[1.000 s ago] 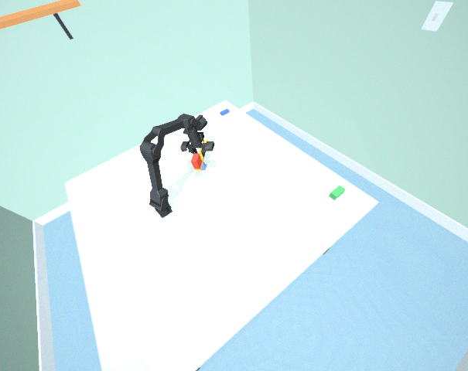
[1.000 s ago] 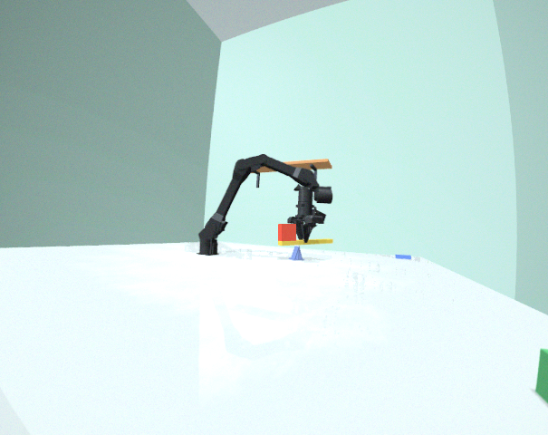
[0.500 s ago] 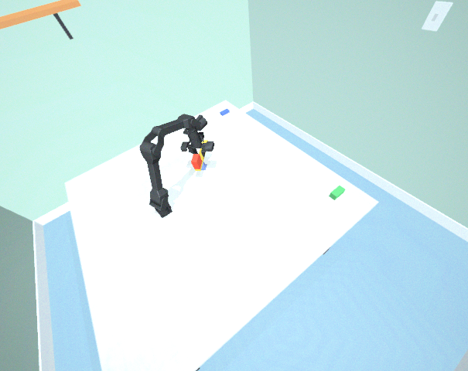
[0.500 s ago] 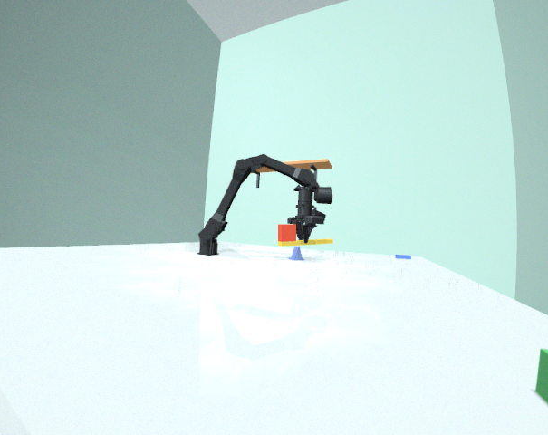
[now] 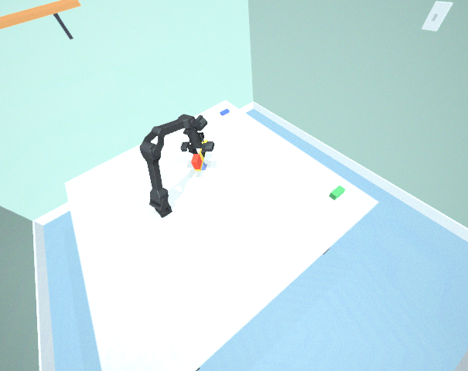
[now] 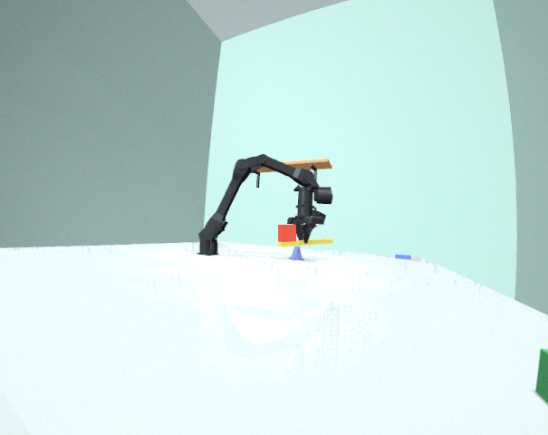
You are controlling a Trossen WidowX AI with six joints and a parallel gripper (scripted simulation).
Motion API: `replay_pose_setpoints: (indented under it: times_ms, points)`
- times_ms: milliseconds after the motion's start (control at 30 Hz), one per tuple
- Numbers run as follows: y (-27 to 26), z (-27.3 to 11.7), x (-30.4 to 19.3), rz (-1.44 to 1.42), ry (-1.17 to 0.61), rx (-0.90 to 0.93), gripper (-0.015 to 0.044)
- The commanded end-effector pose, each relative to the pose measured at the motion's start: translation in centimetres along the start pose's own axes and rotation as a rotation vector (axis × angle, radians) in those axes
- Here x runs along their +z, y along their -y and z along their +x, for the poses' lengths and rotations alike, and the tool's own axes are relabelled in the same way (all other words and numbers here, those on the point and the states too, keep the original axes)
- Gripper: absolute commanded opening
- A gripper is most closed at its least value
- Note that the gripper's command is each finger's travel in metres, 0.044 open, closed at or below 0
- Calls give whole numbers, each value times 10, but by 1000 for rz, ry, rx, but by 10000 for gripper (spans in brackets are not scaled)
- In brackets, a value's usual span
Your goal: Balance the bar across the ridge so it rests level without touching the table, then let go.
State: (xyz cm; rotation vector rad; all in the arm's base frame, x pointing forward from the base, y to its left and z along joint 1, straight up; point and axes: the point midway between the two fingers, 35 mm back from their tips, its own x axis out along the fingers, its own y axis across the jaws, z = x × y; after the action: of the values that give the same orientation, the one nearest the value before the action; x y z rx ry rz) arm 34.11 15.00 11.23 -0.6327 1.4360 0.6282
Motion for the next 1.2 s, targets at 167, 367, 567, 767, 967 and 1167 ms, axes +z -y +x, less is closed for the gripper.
replay_pose_setpoints:
  times_ms: [167,367,567,767,967,1167]
  points:
    - [0,1,0,2,1,3,0]
    - [0,2,0,2,1,3,0]
    - [-1,2,0,2,1,3,0]
    - [-1,3,0,2,1,3,0]
    - [-1,3,0,2,1,3,0]
    - [-1,4,0,2,1,3,0]
